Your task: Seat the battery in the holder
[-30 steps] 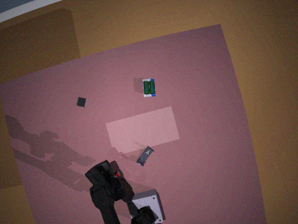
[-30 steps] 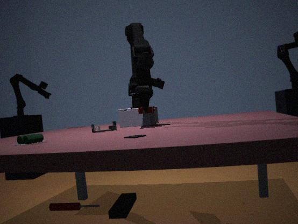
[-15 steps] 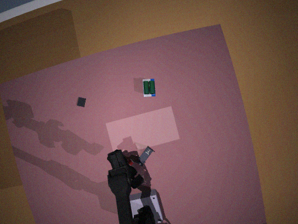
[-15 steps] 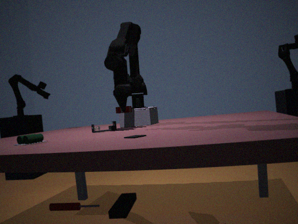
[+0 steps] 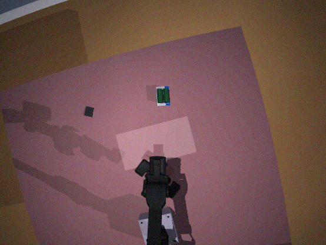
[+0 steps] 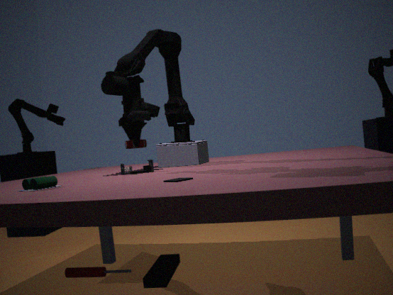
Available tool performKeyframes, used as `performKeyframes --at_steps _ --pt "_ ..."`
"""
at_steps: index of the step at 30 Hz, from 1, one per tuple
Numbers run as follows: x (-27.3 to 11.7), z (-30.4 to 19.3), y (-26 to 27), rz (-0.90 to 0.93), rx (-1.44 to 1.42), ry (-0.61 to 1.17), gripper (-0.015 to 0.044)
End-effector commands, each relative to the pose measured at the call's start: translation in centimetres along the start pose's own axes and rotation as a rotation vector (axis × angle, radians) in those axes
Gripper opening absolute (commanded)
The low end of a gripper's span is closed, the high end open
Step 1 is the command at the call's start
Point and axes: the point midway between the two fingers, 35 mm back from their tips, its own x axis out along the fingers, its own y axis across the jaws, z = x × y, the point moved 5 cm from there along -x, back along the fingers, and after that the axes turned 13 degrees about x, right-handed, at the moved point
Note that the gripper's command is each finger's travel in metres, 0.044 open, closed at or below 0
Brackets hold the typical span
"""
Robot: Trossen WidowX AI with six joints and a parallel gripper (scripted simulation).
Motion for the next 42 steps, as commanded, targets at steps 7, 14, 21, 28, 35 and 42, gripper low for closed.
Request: performKeyframes --at_steps 7,14,21,28,35,42 --pt "1.4 -0.5 0.0 0.025 -0.029 -0.088 0.0087" --pt "3.2 -0.6 0.0 0.051 -0.025 -0.195 0.0087" --pt "4.3 -0.7 -0.1 0.072 -0.020 -0.260 0.0087" --pt "4.5 -1.0 -0.2 0.083 -0.021 -0.291 0.0087" --pt "5.0 -1.4 -0.3 0.099 -0.020 -0.340 0.0087" --pt "5.4 -1.8 -0.4 0.113 -0.022 -0.388 0.0087"
